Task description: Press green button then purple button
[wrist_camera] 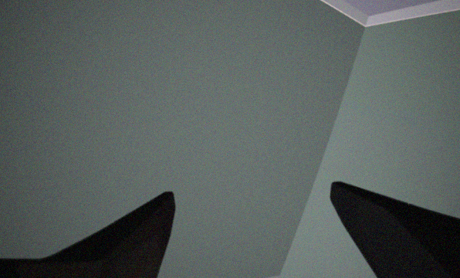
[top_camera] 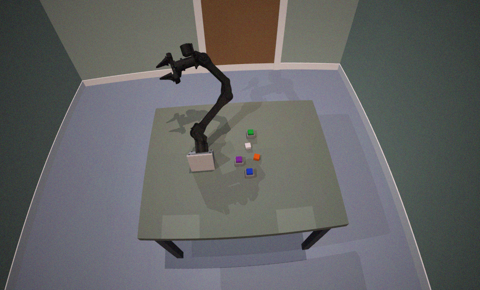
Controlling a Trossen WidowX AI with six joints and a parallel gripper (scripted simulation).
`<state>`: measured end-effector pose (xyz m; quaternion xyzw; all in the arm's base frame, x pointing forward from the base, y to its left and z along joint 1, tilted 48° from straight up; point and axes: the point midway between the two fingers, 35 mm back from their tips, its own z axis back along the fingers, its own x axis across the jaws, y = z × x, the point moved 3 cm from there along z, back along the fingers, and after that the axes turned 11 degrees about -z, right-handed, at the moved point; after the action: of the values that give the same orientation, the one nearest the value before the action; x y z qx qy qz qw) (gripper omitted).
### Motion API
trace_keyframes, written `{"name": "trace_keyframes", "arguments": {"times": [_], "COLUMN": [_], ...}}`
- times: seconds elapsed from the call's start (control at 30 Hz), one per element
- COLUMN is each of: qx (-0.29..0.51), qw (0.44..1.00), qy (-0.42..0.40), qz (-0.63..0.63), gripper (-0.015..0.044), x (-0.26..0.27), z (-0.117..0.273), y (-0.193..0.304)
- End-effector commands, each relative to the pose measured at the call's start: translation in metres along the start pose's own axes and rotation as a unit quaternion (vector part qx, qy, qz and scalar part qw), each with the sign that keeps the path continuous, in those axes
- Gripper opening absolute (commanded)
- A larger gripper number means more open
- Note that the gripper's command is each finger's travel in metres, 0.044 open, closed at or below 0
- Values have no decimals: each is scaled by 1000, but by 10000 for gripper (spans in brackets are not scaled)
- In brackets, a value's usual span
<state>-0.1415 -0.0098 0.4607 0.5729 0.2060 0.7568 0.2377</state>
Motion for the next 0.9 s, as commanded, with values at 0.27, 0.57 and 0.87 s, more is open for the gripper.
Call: {"name": "trace_keyframes", "arguments": {"times": [0.27,0.57,0.87], "qx": [155,382,591], "qw": [938,708,357], "qy": [207,359,396], "qz": [232,473,605], "gripper": [400,400,400], "x": [-81,-198,-298], "z": [-33,1,97], "y": [52,99,97]}}
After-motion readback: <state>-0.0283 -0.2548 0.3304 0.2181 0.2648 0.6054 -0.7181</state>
